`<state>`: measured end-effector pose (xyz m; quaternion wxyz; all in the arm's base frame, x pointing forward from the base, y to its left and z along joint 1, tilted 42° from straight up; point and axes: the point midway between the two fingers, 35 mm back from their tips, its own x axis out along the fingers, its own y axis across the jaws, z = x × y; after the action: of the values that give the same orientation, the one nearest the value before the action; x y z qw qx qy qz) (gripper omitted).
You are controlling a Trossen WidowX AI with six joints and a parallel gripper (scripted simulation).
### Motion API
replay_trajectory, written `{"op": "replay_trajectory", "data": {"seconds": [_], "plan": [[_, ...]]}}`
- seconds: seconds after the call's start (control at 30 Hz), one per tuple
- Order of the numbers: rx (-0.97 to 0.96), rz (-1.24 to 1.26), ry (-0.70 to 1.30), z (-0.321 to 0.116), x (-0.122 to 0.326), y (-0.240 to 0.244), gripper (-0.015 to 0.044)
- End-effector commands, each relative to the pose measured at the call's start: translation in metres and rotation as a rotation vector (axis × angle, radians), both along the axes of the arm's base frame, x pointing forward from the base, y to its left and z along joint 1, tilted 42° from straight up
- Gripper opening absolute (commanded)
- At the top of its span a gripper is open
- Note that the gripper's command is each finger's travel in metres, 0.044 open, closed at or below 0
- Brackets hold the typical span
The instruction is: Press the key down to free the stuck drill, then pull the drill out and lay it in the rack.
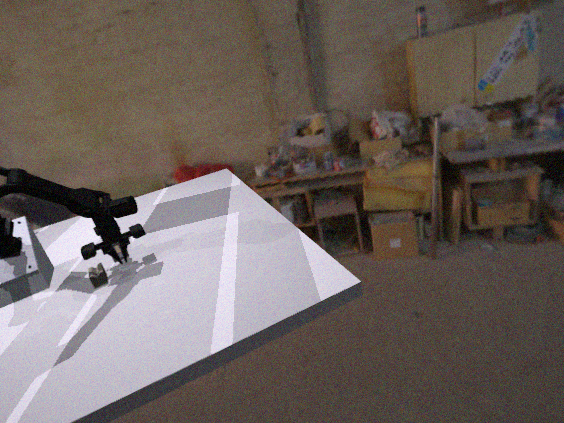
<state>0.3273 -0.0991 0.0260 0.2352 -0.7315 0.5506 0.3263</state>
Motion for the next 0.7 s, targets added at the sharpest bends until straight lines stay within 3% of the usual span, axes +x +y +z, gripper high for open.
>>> {"op": "replay_trajectory", "data": {"seconds": [0.0, 0.67], "plan": [[0.0, 0.0, -0.002, 0.0001, 0.0003, 0.0, 0.0], [-0.002, -0.005, 0.0, 0.0031, -0.0039, 0.0015, 0.0]]}}
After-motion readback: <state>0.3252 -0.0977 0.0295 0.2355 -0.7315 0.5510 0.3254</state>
